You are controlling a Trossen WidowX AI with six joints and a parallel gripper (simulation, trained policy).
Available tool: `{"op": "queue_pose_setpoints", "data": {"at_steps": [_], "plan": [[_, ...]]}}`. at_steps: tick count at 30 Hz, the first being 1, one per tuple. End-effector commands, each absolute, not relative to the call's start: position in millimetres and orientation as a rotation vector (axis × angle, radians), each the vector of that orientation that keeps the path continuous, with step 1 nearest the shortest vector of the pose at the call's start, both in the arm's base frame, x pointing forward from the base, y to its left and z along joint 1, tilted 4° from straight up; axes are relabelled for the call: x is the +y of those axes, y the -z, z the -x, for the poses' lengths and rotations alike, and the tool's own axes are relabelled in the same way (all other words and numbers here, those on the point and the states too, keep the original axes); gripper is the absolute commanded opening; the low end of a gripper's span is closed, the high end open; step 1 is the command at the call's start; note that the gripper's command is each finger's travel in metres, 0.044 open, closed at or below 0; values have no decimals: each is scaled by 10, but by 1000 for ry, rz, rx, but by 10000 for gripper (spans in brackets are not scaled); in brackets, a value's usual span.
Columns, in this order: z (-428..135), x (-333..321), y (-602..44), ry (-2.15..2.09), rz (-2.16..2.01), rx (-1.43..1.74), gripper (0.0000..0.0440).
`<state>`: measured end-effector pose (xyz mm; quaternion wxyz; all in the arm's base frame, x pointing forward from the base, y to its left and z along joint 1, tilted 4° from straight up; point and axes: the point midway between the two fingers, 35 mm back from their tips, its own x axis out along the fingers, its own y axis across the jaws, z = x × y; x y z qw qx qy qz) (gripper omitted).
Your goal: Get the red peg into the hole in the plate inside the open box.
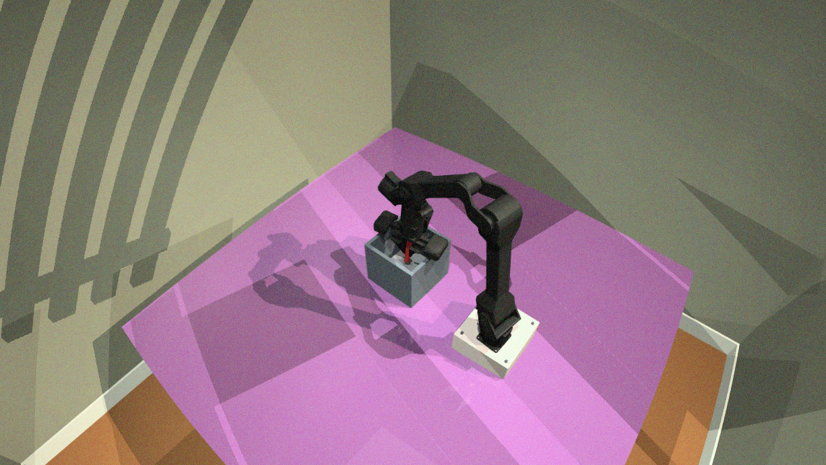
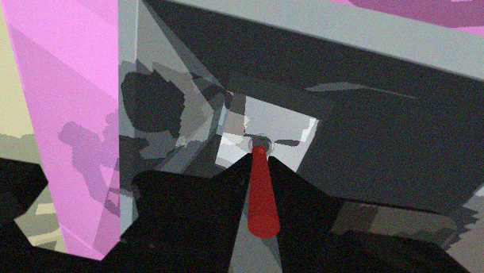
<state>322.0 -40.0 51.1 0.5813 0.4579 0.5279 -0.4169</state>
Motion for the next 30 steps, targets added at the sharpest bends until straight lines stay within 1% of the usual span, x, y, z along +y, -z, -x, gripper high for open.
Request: {"op": "queue_pose_setpoints", "data": {"at_steps": [1, 3, 8, 11, 13, 16, 30], "plan": [[-3223, -418, -418, 972, -1051, 1247, 2], [-3228, -430, -388, 975, -1041, 1254, 20], [-3238, -433, -321, 976, -1020, 1277, 109], [-3239, -394, -316, 967, -1034, 1301, 116], [-3269, -405, -340, 957, -1054, 1309, 141], [-3314, -420, -408, 938, -1087, 1322, 167], [-3402, -459, -652, 852, -1226, 1389, 215]]}}
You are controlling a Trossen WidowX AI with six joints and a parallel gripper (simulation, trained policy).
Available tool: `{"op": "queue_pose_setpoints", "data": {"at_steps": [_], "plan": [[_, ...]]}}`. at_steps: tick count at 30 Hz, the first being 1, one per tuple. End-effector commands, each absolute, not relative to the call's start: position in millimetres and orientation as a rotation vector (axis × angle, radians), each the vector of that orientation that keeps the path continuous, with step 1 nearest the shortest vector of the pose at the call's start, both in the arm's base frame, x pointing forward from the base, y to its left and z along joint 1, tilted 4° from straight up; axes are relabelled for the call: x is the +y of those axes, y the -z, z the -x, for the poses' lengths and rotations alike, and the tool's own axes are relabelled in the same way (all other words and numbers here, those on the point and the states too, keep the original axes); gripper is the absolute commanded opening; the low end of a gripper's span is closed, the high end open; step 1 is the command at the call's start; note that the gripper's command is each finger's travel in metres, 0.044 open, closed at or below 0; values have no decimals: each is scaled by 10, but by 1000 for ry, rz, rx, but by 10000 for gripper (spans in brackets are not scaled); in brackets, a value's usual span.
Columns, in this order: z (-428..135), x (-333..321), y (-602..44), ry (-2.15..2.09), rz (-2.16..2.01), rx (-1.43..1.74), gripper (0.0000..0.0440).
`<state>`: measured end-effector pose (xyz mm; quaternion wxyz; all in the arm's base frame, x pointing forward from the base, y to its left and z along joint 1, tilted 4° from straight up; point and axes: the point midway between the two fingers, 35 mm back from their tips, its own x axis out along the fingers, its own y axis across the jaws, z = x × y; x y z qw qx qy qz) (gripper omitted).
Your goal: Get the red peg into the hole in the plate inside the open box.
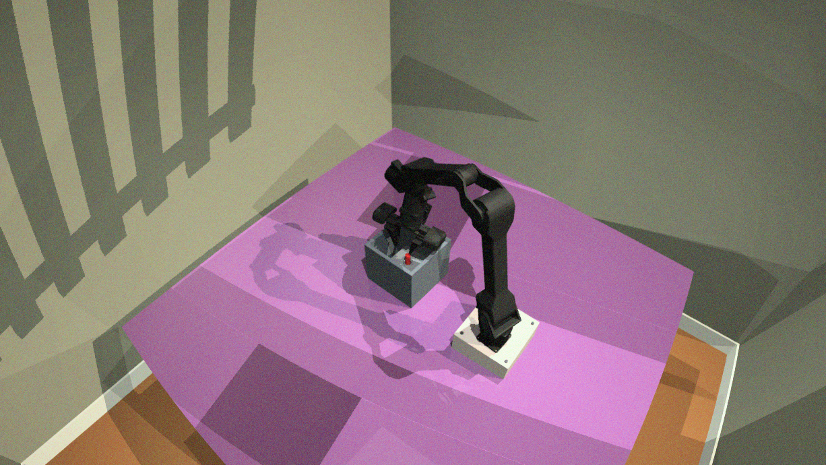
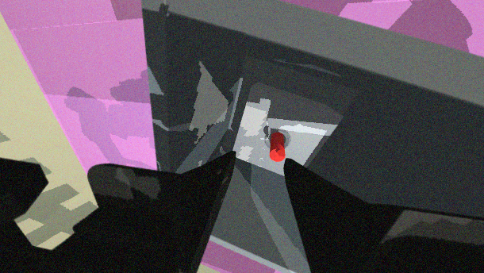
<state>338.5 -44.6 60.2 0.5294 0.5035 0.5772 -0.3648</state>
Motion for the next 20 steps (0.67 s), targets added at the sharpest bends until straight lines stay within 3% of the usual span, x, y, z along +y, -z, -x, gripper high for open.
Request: {"op": "queue_pose_setpoints", "data": {"at_steps": [1, 13, 20], "plan": [[-3410, -464, -671, 846, -1234, 1391, 216], [-3510, -559, -886, 783, -1310, 1379, 243], [-3598, -650, -1008, 732, -1331, 1350, 152]]}}
